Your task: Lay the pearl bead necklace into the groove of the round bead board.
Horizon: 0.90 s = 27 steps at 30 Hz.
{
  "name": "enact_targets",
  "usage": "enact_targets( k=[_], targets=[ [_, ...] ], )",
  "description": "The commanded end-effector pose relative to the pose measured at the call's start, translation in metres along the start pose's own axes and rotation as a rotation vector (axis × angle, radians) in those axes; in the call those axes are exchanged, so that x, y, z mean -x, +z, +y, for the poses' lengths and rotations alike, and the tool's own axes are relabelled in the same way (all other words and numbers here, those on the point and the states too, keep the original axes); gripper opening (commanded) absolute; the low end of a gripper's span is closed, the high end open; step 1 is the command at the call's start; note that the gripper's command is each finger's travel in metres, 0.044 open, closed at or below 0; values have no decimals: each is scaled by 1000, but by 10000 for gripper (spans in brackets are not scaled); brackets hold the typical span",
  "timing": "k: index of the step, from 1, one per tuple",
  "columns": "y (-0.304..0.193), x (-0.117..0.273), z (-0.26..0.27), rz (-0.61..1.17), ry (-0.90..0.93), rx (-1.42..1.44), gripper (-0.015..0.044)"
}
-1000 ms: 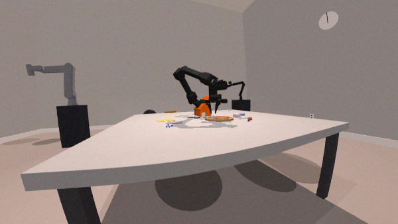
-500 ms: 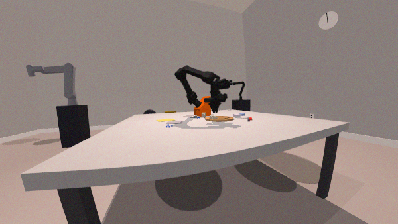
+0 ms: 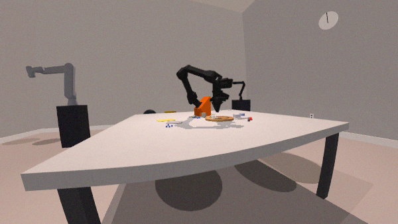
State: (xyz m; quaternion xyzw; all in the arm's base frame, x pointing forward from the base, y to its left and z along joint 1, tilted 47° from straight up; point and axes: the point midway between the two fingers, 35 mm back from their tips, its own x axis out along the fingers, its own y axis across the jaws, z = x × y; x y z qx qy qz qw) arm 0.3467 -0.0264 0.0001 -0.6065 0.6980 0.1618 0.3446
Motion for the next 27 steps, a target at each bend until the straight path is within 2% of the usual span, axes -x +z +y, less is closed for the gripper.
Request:
enact_targets(
  k=[1, 27],
  targets=[
    [2, 1, -1, -4, 5, 92, 120],
    [3, -26, -2, -6, 2, 89, 120]
  ],
)
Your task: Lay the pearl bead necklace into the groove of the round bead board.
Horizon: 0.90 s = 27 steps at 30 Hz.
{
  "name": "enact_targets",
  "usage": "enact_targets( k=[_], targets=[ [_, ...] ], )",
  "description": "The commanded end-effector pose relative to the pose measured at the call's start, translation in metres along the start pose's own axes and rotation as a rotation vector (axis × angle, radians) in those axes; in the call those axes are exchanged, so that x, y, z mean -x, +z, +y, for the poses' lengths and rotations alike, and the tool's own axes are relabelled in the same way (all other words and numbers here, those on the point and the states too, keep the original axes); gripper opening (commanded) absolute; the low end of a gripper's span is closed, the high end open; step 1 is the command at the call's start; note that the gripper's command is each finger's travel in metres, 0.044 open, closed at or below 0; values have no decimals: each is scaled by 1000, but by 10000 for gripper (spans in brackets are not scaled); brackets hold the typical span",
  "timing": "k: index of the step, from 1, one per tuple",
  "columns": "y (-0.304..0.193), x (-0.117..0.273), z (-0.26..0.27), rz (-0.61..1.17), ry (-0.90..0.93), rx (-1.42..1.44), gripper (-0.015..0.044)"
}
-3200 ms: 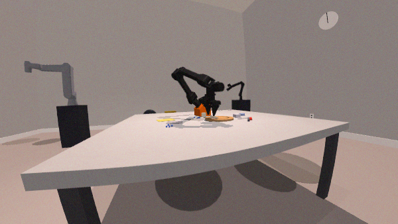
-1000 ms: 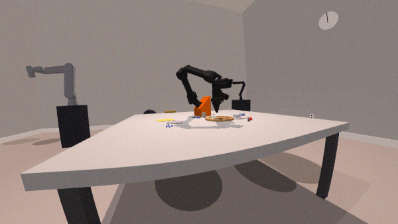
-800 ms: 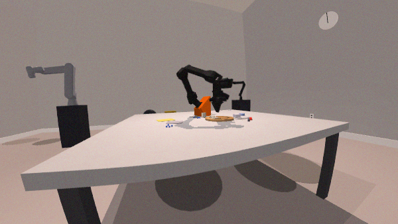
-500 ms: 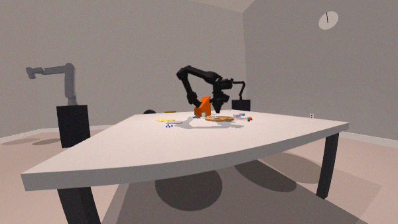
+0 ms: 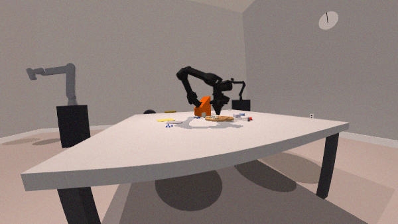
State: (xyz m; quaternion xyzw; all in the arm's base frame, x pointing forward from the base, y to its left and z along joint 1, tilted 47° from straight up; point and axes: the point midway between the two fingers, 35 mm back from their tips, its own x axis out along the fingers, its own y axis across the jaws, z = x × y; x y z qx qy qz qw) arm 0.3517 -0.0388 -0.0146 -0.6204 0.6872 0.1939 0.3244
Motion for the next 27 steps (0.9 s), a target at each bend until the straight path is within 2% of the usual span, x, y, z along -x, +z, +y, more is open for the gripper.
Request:
enact_targets(
  k=[1, 14, 19, 27],
  targets=[
    [-1, -9, 2, 8, 6, 7, 120],
    [-2, -21, 4, 11, 9, 10, 120],
    [-2, -19, 2, 5, 8, 4, 0],
    [-2, -19, 2, 5, 8, 4, 0]
  ],
)
